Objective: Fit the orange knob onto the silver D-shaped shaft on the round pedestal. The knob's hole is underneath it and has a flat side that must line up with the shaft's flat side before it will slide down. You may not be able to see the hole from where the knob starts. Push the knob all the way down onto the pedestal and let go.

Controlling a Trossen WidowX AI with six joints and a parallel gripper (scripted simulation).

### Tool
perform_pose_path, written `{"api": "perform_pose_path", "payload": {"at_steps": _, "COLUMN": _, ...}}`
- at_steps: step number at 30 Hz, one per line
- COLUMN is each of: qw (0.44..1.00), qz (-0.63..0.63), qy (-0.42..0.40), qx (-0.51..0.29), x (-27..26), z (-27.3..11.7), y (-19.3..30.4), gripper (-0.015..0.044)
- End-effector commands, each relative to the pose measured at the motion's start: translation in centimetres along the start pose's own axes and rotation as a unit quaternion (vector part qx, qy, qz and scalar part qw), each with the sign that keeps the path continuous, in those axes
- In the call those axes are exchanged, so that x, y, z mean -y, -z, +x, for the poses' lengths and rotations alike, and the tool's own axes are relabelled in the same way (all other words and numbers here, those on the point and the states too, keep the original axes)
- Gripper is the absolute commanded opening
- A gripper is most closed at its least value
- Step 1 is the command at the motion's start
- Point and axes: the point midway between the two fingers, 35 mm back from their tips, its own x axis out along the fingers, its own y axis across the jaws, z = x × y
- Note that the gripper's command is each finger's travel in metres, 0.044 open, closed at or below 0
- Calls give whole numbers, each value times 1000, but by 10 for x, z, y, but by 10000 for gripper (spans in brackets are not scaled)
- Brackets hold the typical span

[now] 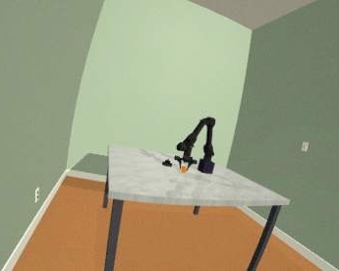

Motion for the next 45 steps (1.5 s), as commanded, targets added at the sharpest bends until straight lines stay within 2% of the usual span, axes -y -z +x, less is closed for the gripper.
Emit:
{"api": "perform_pose_path", "payload": {"at_steps": 1, "qw": 1000, "qz": 0, "qy": 0, "qx": 0, "x": 0, "z": 0, "y": 0, "gripper": 260}}
{"api": "perform_pose_path", "payload": {"at_steps": 16, "qw": 1000, "qz": 0, "qy": 0, "qx": 0, "x": 0, "z": 0, "y": 0, "gripper": 260}}
{"api": "perform_pose_path", "payload": {"at_steps": 23, "qw": 1000, "qz": 0, "qy": 0, "qx": 0, "x": 0, "z": 0, "y": 0, "gripper": 440}}
{"api": "perform_pose_path", "payload": {"at_steps": 29, "qw": 1000, "qz": 0, "qy": 0, "qx": 0, "x": 0, "z": -2, "y": 0, "gripper": 440}}
{"api": "perform_pose_path", "payload": {"at_steps": 34, "qw": 1000, "qz": 0, "qy": 0, "qx": 0, "x": 1, "z": -58, "y": 0, "gripper": 440}}
{"api": "perform_pose_path", "payload": {"at_steps": 45, "qw": 1000, "qz": 0, "qy": 0, "qx": 0, "x": 1, "z": -60, "y": 0, "gripper": 440}}
